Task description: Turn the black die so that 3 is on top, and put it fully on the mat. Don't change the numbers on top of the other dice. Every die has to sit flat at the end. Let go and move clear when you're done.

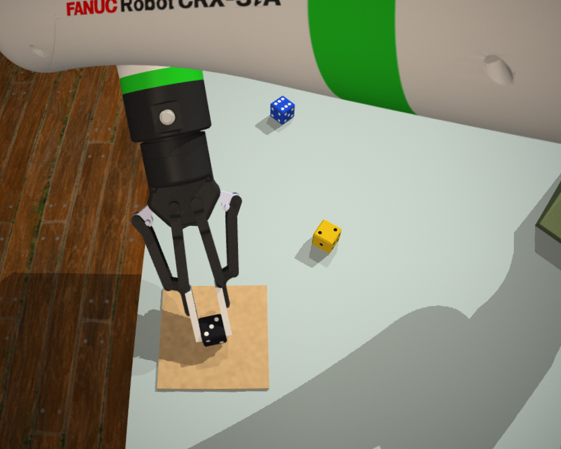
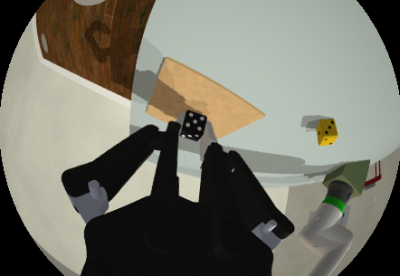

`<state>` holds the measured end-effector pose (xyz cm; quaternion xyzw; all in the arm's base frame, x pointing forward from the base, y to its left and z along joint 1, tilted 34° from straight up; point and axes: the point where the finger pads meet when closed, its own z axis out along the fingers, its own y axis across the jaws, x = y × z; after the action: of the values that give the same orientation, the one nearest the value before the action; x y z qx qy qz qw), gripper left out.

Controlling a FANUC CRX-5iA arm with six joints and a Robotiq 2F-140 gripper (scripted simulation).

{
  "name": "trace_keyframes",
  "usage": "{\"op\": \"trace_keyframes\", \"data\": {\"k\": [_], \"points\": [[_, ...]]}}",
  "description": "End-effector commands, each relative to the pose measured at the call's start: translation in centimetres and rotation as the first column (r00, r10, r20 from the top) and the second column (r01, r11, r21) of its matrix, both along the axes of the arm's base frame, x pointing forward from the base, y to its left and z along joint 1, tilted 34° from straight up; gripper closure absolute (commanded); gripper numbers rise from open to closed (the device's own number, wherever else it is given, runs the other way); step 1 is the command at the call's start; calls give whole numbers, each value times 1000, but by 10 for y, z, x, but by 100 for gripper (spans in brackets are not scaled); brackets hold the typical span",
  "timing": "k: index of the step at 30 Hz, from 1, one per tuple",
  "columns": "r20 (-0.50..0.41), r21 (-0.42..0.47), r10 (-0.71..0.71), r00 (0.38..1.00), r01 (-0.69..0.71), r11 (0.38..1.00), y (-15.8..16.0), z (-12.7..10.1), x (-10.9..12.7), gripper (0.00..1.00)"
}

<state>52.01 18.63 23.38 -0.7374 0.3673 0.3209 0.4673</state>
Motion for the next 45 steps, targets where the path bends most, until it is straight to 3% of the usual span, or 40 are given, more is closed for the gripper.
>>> {"op": "trace_keyframes", "data": {"k": [1,45], "points": [[0,0,0,1000,0,1000,0,0,0,76],[0,0,0,1000,0,1000,2,-4,2,76]]}}
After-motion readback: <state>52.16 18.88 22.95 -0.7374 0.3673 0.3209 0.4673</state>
